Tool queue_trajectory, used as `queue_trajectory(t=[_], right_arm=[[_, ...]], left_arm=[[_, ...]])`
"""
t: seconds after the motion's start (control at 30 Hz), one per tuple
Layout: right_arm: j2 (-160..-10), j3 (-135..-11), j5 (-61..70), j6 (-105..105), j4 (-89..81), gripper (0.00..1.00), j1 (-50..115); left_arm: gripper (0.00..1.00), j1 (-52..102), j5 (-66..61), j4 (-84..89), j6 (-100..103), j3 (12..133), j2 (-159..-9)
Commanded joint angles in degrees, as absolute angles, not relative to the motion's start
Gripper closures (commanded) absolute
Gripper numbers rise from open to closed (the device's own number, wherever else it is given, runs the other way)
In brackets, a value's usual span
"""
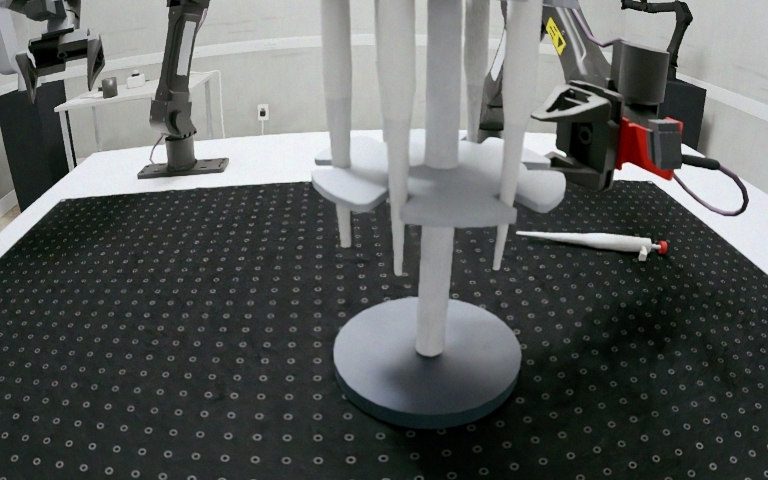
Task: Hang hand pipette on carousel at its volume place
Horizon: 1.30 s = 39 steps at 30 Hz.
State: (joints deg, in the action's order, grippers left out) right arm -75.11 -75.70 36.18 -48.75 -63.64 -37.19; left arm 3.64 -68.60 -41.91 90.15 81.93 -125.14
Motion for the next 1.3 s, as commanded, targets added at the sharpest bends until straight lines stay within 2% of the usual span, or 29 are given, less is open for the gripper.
queue_trajectory(t=[0.0,1.27], right_arm=[[-75.5,-76.8,37.1,-49.1,-63.2,0.00,-37.7],[-75.5,-76.8,37.1,-49.1,-63.2,0.00,-37.7]], left_arm=[[0.51,4.4,-67.5,-41.9,89.7,84.5,-125.3],[0.51,6.1,-65.4,-41.5,89.6,87.3,-126.1]])
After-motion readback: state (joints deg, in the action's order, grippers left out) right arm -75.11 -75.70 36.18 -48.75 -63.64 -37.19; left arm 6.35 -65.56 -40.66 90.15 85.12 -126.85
